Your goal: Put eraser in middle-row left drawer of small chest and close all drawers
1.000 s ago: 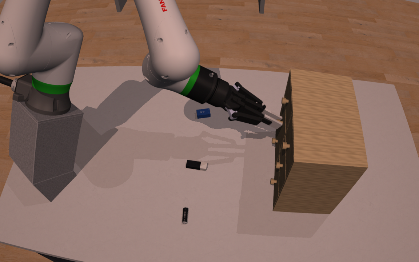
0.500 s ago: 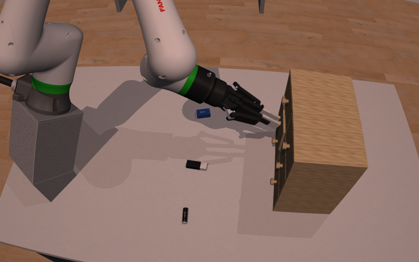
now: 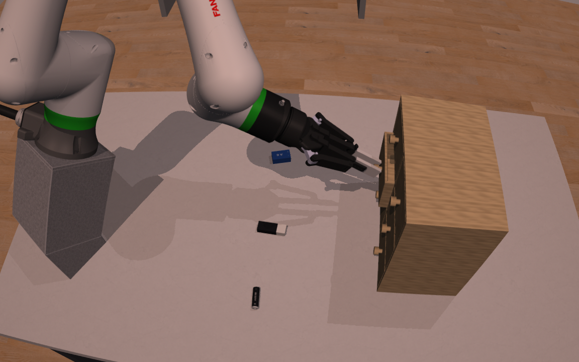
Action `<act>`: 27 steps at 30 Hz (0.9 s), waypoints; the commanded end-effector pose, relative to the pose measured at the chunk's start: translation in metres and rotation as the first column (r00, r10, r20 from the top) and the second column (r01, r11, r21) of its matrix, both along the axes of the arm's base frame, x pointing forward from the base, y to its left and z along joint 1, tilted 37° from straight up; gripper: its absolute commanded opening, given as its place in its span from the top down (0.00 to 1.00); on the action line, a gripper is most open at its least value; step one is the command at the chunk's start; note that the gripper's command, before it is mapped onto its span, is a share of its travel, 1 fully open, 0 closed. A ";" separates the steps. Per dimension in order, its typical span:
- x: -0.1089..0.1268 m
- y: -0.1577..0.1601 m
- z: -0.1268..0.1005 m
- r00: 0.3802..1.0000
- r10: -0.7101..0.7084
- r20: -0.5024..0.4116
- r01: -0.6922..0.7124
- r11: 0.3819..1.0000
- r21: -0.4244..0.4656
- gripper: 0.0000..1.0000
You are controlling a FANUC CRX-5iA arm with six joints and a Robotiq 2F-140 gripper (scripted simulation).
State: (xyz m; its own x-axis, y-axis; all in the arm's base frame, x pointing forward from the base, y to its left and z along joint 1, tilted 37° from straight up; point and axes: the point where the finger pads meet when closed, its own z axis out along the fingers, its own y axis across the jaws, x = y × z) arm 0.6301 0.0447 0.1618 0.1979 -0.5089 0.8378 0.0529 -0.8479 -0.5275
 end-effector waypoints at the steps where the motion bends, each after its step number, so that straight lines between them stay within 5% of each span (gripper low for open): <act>1: -0.006 0.001 -0.002 1.000 0.000 0.000 0.000 1.000 0.000 0.92; 27: -0.035 0.004 -0.011 1.000 0.000 0.000 0.000 1.000 0.000 0.92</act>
State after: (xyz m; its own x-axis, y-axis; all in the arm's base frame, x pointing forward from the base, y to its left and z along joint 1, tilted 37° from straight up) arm 0.5983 0.0490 0.1518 0.1980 -0.5089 0.8378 0.0529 -0.8479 -0.5275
